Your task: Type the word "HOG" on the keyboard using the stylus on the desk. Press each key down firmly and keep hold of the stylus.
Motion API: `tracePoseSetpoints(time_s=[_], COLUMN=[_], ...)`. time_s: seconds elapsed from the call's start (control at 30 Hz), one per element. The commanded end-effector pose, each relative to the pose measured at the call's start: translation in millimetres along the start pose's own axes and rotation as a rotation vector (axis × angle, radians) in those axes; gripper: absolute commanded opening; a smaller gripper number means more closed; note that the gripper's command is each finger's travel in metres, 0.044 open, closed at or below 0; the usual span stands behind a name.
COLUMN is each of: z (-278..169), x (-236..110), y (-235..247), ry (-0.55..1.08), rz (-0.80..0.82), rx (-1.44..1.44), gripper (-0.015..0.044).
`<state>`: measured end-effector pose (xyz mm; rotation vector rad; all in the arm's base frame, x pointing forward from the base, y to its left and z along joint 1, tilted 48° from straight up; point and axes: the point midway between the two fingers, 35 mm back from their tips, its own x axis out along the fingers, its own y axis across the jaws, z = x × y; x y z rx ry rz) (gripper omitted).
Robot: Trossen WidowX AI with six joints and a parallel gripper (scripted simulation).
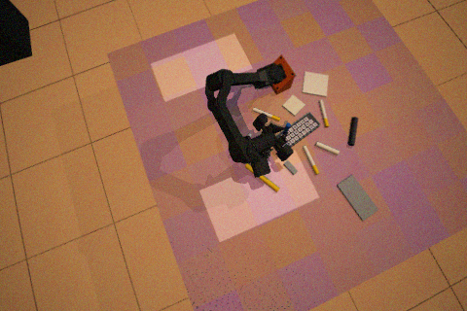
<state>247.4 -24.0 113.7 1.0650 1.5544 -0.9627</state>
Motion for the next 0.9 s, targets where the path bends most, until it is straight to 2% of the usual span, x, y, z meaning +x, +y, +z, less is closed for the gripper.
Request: tracePoseSetpoints(time_s=[0.0, 0.2, 0.47, 0.87], z=[0, -2, -31, -29], x=[0, -2, -18, -17], y=[0, 0, 0, 0], ry=[-0.005, -0.005, -0.003, -0.006], rz=[-0.002, -0.002, -0.002, -0.005], rx=[-0.002, -0.002, -0.002, -0.006], gripper=[0.0081, 0.0081, 0.0081, 0.0081])
